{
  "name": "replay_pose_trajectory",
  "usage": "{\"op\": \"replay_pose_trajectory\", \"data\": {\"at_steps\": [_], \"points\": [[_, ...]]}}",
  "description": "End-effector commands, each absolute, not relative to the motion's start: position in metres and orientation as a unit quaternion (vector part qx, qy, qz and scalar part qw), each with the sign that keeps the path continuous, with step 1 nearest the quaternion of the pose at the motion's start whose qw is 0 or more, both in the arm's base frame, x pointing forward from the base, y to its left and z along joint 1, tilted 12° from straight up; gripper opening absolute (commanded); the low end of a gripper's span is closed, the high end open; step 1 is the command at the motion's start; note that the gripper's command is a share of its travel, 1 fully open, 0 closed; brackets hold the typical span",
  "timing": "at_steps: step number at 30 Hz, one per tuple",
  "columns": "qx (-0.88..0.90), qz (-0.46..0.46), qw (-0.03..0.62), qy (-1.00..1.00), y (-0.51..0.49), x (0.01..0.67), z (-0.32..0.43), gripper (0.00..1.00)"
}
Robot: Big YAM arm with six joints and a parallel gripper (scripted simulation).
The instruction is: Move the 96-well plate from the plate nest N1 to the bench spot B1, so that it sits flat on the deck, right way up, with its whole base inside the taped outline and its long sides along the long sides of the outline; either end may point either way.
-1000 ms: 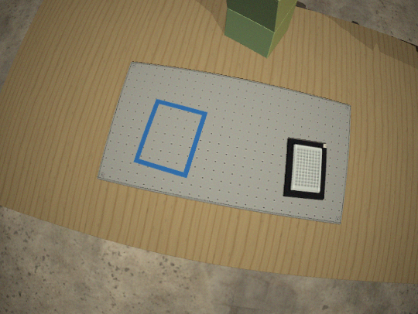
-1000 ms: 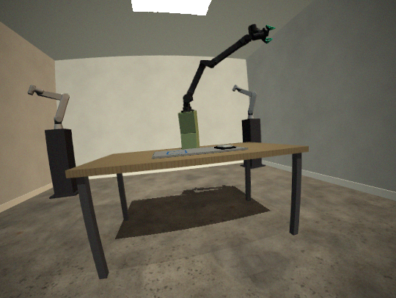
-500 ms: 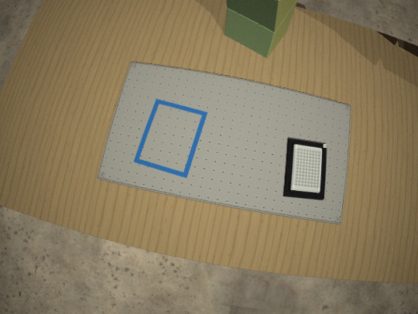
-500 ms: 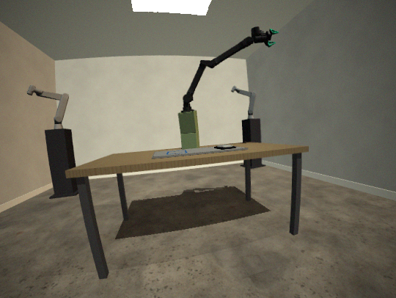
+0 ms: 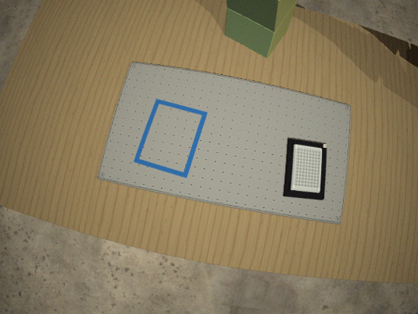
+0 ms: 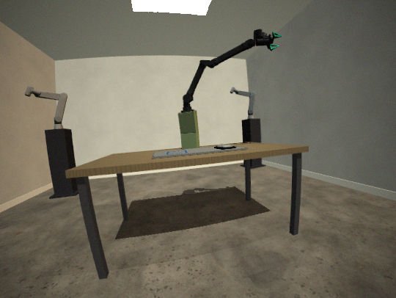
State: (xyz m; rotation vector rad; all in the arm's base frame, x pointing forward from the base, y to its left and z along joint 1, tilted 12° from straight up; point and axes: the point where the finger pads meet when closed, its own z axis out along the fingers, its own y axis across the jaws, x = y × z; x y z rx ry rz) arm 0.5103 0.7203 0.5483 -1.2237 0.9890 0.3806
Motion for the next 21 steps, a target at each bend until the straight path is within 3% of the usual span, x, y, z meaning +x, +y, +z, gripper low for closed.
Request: {"op": "replay_pose_trajectory", "data": {"at_steps": [1,2,4,13,15,16,19,21], "points": [[-0.529,0.189,0.694,0.45,0.718,0.502,0.575,1.0],[-0.536,0.184,0.679,0.466,0.71,0.517,0.548,1.0],[-0.522,0.185,0.702,0.447,0.698,0.514,0.577,1.0],[-0.529,0.184,0.691,0.457,0.705,0.537,0.527,1.0],[-0.54,0.191,0.655,0.493,0.723,0.526,0.495,1.0],[-0.523,0.193,0.671,0.489,0.717,0.524,0.531,1.0],[-0.525,0.183,0.644,0.525,0.7,0.554,0.488,1.0],[-0.511,0.185,0.672,0.504,0.687,0.549,0.523,1.0]]}}
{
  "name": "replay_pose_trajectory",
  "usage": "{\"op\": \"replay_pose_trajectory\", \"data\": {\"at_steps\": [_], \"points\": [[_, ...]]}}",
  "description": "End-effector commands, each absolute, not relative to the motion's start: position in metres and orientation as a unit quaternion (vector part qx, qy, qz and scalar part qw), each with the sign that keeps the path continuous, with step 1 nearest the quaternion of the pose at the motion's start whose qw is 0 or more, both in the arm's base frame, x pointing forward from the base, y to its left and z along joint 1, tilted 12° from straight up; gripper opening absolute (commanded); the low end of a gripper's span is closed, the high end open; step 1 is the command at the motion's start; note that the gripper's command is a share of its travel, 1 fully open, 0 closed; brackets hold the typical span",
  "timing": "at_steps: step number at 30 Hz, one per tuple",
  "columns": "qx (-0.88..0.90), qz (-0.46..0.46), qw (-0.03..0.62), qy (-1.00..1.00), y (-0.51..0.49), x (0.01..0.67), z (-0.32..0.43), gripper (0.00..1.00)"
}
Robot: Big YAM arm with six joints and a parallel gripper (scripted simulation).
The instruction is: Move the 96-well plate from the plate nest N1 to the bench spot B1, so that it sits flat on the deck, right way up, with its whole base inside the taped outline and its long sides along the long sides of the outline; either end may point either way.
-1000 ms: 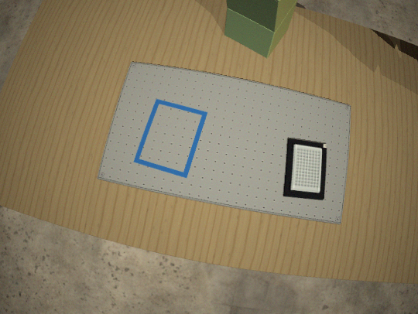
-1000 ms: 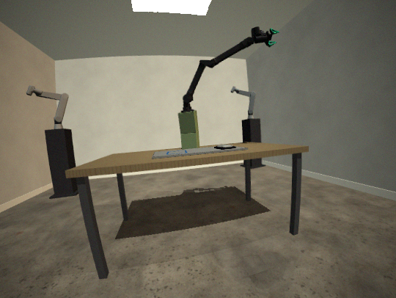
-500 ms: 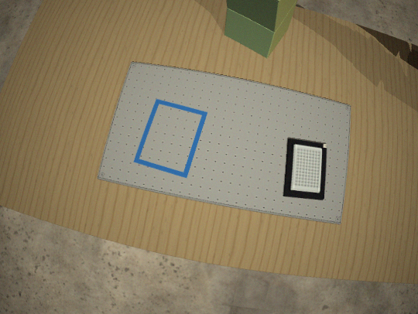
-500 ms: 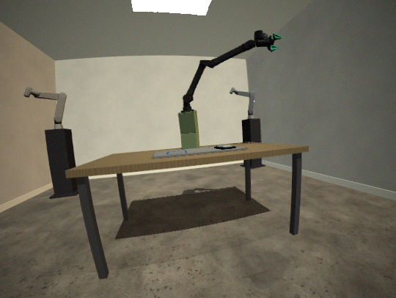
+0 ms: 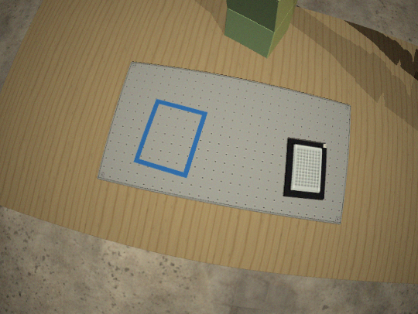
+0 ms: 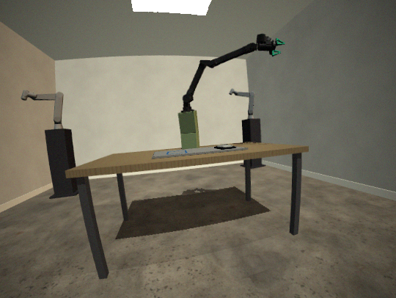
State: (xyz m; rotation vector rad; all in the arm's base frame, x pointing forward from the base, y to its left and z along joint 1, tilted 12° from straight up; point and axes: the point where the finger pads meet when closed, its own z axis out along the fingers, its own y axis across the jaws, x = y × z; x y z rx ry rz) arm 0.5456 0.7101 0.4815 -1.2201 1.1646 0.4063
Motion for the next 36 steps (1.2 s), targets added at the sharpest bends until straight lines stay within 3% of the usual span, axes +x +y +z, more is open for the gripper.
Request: {"op": "replay_pose_trajectory", "data": {"at_steps": [1,5,10,14,15,18,22,27,28,31,32,34,36], "points": [[-0.511,0.185,0.672,0.504,0.686,0.551,0.519,1.0],[-0.518,0.184,0.659,0.514,0.691,0.57,0.473,1.0],[-0.525,0.191,0.639,0.529,0.704,0.551,0.464,1.0],[-0.499,0.184,0.632,0.564,0.689,0.577,0.469,1.0],[-0.508,0.18,0.608,0.583,0.684,0.586,0.426,1.0],[-0.495,0.183,0.638,0.56,0.67,0.583,0.462,1.0],[-0.501,0.182,0.627,0.569,0.671,0.599,0.418,1.0],[-0.508,0.187,0.605,0.585,0.685,0.58,0.407,1.0],[-0.494,0.188,0.616,0.584,0.686,0.585,0.431,1.0],[-0.478,0.179,0.599,0.617,0.669,0.606,0.414,1.0],[-0.486,0.174,0.573,0.636,0.662,0.613,0.368,1.0],[-0.476,0.179,0.602,0.616,0.652,0.611,0.403,1.0],[-0.476,0.179,0.601,0.617,0.649,0.615,0.393,1.0]]}}
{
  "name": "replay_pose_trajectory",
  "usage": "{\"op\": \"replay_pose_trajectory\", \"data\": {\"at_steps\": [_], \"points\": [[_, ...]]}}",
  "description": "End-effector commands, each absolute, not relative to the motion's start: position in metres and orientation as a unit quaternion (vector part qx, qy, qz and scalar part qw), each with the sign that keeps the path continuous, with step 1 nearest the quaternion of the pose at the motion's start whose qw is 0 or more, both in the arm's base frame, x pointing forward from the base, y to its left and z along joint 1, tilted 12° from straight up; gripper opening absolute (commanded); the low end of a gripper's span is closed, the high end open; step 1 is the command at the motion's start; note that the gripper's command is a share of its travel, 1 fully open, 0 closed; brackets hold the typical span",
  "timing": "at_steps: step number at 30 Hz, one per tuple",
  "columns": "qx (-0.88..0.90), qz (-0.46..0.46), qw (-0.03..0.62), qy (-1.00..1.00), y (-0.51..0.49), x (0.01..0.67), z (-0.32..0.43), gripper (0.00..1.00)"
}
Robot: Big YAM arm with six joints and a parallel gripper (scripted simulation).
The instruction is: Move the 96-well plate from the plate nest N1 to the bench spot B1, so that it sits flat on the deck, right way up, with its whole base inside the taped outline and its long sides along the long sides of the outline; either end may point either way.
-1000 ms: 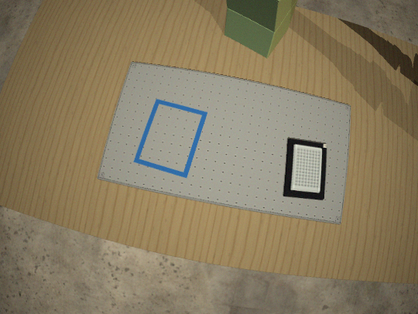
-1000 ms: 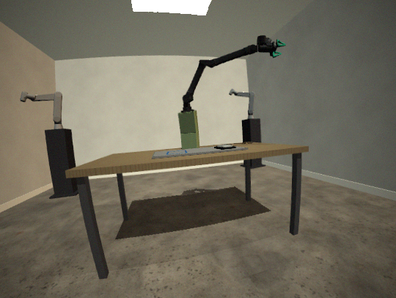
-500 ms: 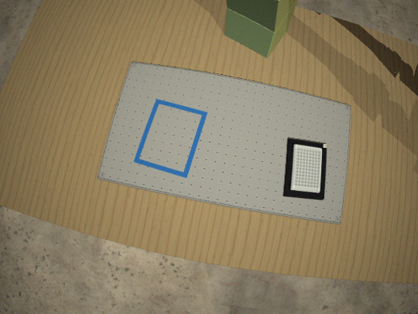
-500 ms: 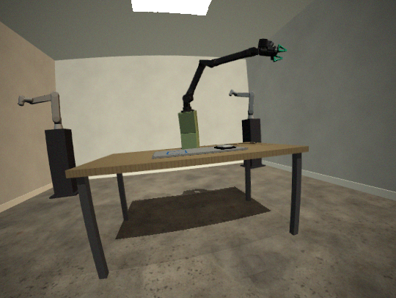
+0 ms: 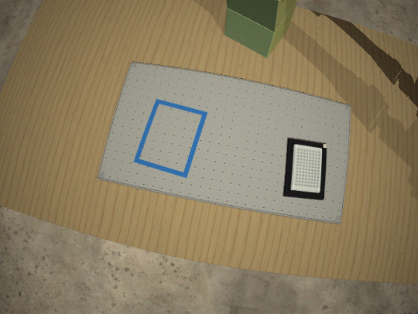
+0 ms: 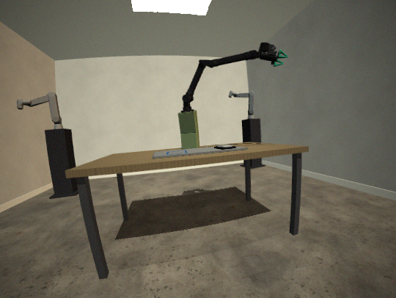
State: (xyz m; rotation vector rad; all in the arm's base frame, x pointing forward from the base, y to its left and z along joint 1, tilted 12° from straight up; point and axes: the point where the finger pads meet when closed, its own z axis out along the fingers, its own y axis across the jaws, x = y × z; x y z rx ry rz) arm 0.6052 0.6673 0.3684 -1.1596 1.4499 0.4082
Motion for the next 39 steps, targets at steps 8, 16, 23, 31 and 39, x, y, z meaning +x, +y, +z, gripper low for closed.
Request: {"op": "replay_pose_trajectory", "data": {"at_steps": [8,16,23,31,39], "points": [[-0.486,0.181,0.569,0.639,0.661,0.606,0.347,1.0],[-0.45,0.173,0.569,0.666,0.623,0.635,0.348,1.0],[-0.454,0.17,0.56,0.672,0.618,0.645,0.309,1.0],[-0.424,0.164,0.524,0.72,0.601,0.653,0.28,1.0],[-0.425,0.161,0.524,0.72,0.585,0.661,0.254,1.0]]}}
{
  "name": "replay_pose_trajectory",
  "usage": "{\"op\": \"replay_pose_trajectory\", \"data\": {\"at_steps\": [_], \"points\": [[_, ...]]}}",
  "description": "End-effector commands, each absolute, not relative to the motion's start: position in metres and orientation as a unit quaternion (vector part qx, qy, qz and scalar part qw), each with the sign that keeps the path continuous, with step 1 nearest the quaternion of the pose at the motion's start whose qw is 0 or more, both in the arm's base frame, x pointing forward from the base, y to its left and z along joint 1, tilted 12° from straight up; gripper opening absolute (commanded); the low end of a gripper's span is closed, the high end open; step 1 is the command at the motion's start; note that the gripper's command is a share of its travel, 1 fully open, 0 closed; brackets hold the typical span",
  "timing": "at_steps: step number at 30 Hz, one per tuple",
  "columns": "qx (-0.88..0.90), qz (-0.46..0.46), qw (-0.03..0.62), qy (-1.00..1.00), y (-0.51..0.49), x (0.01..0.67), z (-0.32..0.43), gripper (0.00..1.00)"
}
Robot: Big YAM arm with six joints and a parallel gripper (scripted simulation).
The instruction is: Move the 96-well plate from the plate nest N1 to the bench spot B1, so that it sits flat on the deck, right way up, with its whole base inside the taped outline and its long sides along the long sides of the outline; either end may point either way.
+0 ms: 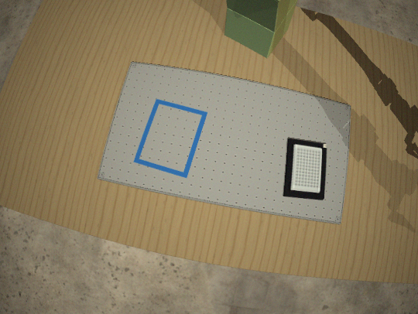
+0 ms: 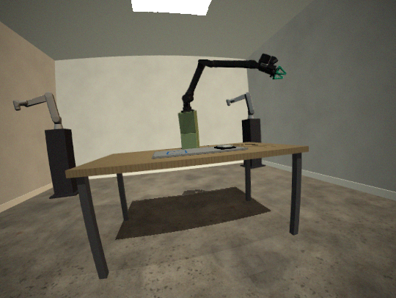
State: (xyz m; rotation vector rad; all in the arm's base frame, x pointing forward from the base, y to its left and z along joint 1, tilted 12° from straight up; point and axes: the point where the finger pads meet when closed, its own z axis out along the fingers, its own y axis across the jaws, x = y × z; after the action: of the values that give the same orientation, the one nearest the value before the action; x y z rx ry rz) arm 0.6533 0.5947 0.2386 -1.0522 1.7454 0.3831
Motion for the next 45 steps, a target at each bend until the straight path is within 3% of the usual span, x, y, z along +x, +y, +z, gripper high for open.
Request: {"op": "replay_pose_trajectory", "data": {"at_steps": [1,7,8,11,19,24,25,28,36,41,42,45], "points": [[-0.425,0.161,0.524,0.72,0.585,0.661,0.254,1.0],[-0.392,0.154,0.492,0.762,0.583,0.668,0.246,1.0],[-0.396,0.147,0.465,0.778,0.568,0.664,0.204,1.0],[-0.389,0.156,0.498,0.759,0.56,0.666,0.239,1.0],[-0.394,0.15,0.488,0.764,0.55,0.671,0.2,1.0],[-0.356,0.142,0.455,0.804,0.547,0.678,0.192,1.0],[-0.359,0.135,0.427,0.819,0.53,0.671,0.151,1.0],[-0.353,0.144,0.462,0.801,0.523,0.674,0.186,1.0],[-0.359,0.137,0.45,0.806,0.511,0.676,0.147,1.0],[-0.318,0.127,0.414,0.844,0.506,0.681,0.135,1.0],[-0.319,0.12,0.39,0.855,0.489,0.672,0.101,1.0],[-0.315,0.13,0.422,0.84,0.483,0.676,0.131,1.0]]}}
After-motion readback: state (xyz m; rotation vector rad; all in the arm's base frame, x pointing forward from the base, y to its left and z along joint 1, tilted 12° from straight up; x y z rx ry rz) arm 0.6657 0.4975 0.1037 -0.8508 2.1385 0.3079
